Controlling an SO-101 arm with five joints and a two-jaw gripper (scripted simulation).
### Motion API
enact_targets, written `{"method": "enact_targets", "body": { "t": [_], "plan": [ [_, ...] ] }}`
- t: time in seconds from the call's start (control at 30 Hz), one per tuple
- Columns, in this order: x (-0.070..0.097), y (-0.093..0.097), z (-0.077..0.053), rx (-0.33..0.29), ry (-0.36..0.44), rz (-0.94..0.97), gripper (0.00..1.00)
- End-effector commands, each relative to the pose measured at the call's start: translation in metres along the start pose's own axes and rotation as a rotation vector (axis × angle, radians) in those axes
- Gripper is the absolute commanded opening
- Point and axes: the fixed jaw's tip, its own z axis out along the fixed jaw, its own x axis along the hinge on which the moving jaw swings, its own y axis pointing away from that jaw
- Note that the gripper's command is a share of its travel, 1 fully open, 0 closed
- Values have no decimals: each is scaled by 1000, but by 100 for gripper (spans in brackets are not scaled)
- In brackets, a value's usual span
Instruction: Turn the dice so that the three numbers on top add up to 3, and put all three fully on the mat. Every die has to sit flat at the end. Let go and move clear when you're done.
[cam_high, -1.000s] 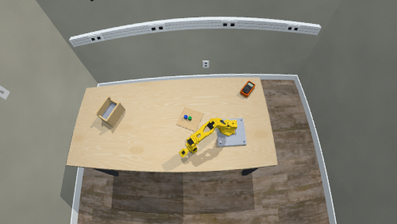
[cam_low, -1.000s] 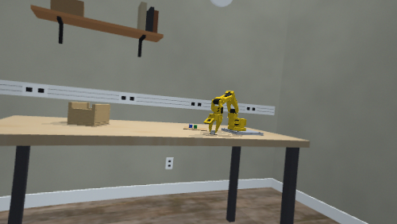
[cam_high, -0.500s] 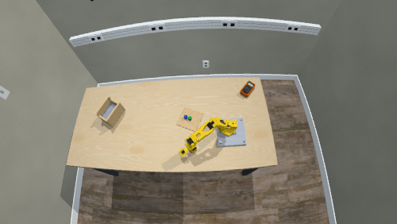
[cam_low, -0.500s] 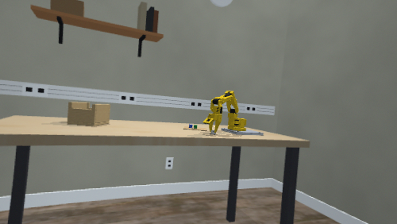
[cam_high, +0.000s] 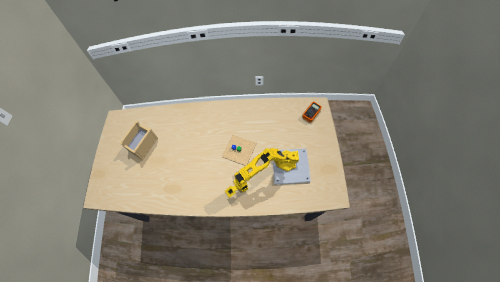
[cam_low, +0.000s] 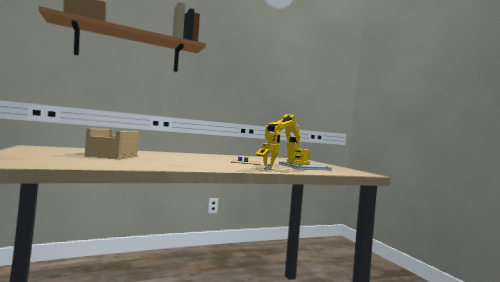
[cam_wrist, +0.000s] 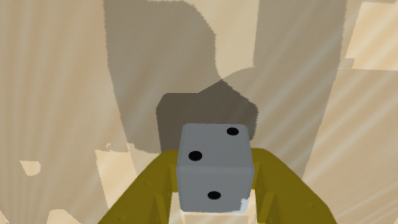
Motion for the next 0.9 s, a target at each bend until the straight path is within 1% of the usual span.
{"method": "enact_targets", "body": {
  "t": [0.0,0.13,0.43,0.57,0.77,0.83,0.87],
  "plan": [
    [5,-2,6,0,25,-3,3],
    [5,-2,6,0,25,-3,0],
    [4,-2,4,0,25,-3,0],
    [3,-1,-2,0,25,-3,0],
    [2,0,-19,0,25,-3,0],
    [2,0,-19,0,25,-3,0],
    [2,0,-22,0,25,-3,0]
  ]
}}
